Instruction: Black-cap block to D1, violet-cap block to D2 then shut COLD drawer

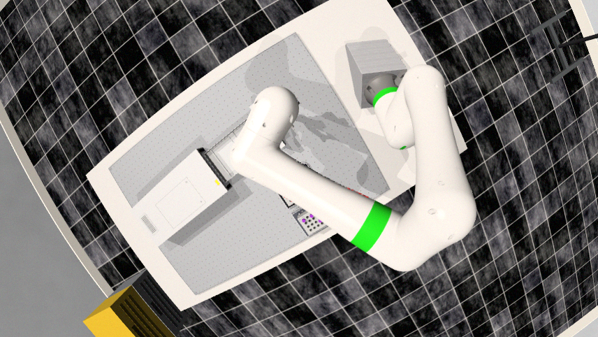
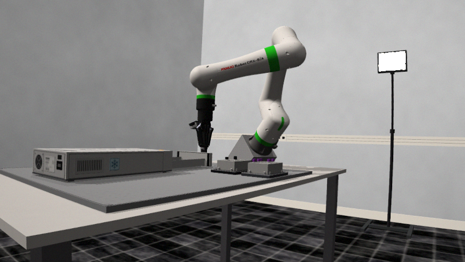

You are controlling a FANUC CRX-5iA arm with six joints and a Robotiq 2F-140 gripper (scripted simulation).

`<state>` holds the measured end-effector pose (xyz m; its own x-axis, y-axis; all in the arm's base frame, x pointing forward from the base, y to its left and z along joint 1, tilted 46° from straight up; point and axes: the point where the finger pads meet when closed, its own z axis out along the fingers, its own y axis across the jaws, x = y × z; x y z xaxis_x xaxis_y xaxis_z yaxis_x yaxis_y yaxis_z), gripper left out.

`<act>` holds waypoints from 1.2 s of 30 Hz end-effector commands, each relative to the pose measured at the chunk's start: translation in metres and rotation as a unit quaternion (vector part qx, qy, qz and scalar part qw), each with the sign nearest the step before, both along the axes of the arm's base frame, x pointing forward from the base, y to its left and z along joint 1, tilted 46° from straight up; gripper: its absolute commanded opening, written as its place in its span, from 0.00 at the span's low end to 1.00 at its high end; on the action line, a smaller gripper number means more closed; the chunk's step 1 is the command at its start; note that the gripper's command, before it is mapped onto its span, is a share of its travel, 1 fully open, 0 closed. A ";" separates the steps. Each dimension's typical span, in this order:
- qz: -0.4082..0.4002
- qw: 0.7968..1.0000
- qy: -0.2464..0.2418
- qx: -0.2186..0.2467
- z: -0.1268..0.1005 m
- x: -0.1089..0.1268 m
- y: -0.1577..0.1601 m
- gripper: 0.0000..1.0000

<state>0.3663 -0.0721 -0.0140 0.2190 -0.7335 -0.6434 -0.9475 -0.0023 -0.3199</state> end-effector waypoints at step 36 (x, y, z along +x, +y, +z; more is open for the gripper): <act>0.000 1.000 0.000 -0.001 0.000 0.026 0.007 0.10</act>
<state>0.3900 -0.0639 -0.0153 0.2191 -0.7335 -0.6434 -0.9474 -0.0023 -0.3200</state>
